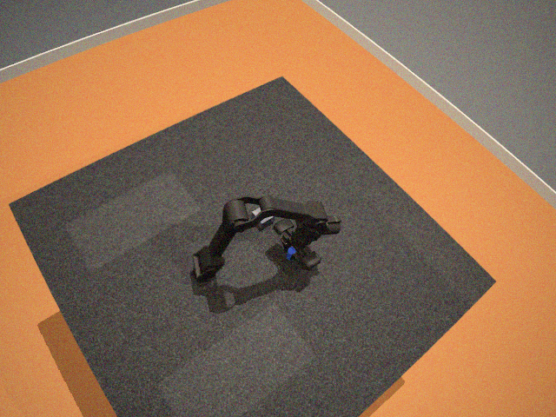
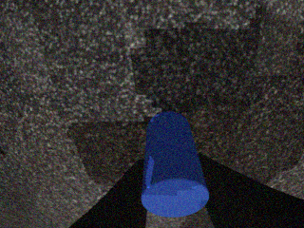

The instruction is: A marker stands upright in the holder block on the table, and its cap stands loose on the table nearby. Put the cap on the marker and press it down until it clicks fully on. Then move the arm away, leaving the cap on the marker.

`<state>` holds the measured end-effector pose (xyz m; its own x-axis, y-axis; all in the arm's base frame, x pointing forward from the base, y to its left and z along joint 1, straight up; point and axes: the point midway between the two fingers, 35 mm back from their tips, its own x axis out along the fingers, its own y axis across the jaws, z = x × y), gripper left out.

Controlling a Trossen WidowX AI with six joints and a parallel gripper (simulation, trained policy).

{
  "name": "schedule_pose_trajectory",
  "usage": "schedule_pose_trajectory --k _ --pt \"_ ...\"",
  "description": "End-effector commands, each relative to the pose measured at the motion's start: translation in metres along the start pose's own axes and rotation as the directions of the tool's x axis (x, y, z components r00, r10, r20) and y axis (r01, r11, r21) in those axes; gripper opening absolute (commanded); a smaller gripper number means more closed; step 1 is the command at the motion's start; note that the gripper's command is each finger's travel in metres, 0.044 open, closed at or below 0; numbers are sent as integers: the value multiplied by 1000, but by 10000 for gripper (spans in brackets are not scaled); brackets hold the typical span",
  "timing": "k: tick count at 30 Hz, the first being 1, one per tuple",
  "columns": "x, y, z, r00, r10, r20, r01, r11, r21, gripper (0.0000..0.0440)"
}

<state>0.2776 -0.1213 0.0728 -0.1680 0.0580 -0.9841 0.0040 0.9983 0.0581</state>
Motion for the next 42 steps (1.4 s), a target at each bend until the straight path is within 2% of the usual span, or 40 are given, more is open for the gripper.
schedule_pose_trajectory --k 1,9,17,42 --pt "-14 1 4 999 -29 33 30 999 -30 28" --pt "-45 14 13 994 -57 95 65 995 -79 16" --pt "-64 45 20 991 -52 122 67 991 -119 7" --pt "-87 158 7 994 -44 101 68 966 -250 0"
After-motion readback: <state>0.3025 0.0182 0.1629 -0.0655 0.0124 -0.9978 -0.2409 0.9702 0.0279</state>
